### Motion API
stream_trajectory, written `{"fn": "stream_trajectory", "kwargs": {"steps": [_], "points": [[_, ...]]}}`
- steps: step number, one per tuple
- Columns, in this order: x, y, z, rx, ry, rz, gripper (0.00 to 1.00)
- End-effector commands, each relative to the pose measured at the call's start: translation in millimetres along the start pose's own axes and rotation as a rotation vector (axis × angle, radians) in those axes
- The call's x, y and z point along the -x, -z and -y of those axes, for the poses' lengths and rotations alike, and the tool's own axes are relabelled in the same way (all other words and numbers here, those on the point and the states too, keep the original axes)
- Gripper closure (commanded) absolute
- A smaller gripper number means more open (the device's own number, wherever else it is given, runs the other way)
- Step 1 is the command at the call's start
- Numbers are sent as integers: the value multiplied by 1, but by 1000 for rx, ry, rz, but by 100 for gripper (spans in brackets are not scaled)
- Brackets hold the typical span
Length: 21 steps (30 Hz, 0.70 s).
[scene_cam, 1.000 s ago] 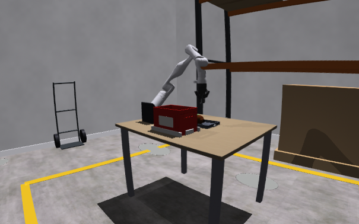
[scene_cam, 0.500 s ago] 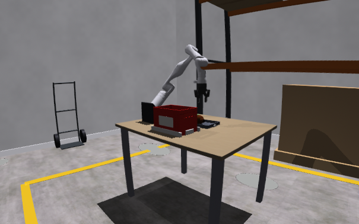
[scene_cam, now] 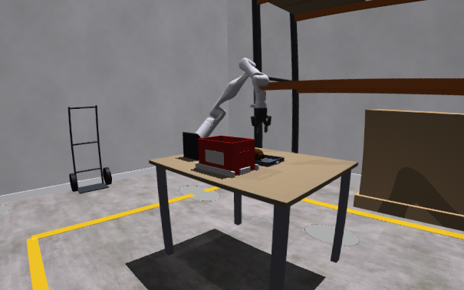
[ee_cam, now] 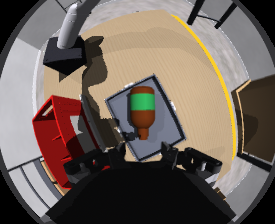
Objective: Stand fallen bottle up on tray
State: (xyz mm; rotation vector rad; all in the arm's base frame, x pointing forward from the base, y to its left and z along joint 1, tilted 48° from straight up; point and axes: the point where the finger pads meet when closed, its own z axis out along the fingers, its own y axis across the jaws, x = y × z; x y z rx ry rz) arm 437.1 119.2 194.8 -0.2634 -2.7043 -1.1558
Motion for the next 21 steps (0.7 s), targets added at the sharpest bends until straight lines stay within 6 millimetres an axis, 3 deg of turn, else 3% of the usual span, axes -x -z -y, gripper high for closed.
{"fn": "stream_trajectory", "kwargs": {"steps": [1,16,21], "points": [[0,1,0,0,0,1,36],[0,-13,0,0,-1,-16,36],[0,-26,0,0,-1,-16,36]]}}
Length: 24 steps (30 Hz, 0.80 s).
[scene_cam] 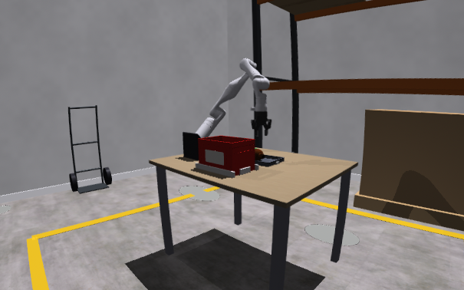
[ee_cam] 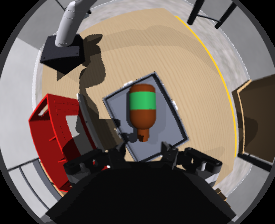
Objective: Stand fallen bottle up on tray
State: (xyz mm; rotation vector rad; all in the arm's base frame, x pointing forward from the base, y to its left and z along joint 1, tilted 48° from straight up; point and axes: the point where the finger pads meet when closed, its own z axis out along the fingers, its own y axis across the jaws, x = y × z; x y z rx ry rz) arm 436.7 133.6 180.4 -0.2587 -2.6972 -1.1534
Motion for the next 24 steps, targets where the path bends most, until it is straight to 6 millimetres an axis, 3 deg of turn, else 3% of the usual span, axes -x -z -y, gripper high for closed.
{"fn": "stream_trajectory", "kwargs": {"steps": [1,24], "points": [[-2,-9,0,0,0,-8,36],[-3,-79,1,0,0,-8,36]]}}
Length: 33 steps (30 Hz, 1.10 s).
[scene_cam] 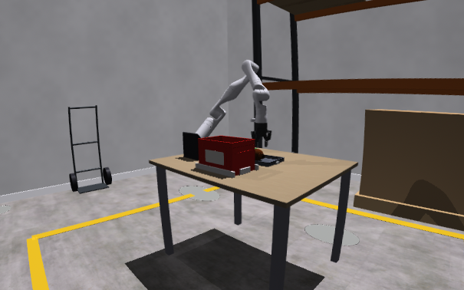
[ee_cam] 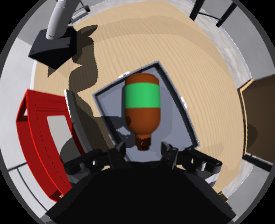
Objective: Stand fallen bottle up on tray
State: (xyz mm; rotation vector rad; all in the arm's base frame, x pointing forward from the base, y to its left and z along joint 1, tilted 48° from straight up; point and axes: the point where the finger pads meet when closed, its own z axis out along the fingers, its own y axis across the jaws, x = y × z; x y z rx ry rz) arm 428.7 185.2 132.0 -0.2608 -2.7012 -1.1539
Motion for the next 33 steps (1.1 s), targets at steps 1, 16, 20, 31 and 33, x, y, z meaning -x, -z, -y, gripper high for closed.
{"fn": "stream_trajectory", "kwargs": {"steps": [1,16,20,31,33], "points": [[-3,-10,0,0,-1,-12,36],[-3,-25,0,0,-1,-12,36],[-3,-25,0,0,-1,-12,36],[-3,-25,0,0,-1,-12,36],[-3,-25,0,0,-1,-12,36]]}}
